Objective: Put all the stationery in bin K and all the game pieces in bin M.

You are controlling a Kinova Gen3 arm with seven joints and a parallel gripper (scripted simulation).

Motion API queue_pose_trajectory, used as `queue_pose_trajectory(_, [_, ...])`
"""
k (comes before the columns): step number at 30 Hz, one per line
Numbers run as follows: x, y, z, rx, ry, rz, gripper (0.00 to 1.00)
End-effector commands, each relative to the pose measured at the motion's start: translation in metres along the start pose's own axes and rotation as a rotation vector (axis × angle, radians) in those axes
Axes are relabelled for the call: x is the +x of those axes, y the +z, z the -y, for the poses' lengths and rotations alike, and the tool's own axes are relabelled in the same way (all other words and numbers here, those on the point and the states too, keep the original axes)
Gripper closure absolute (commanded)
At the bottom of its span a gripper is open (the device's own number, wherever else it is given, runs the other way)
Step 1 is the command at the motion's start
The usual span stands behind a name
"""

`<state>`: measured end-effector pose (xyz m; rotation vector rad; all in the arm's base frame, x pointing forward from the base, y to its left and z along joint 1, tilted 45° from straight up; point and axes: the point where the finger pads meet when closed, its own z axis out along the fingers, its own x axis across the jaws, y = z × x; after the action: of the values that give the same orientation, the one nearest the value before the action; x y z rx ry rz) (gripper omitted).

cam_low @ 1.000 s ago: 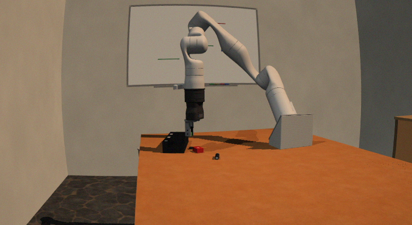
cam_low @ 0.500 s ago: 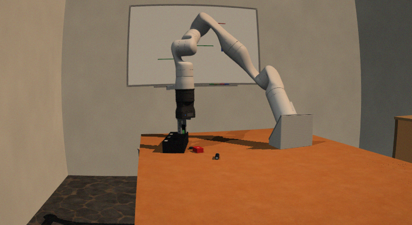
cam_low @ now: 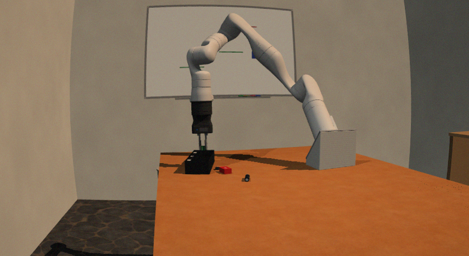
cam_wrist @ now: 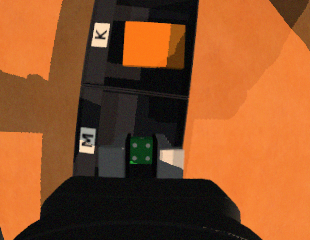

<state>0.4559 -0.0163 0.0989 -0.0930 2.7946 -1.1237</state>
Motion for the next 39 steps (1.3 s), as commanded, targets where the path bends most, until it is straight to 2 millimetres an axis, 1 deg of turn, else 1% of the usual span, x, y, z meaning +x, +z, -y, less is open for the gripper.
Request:
queue_pose_trajectory(1, [-0.002,-0.003,-0.003,0.003,0.092,0.013,0.66])
queue_pose_trajectory(20, [-0.002,-0.003,-0.004,0.003,0.092,0.013,0.66])
queue_pose_trajectory(35, [-0.003,0.027,-0.003,0.003,0.092,0.013,0.66])
queue_pose_trajectory(37, [-0.003,0.027,-0.003,0.003,0.092,0.013,0.66])
queue_pose_trajectory(39, [-0.003,0.031,-0.003,0.003,0.092,0.013,0.66])
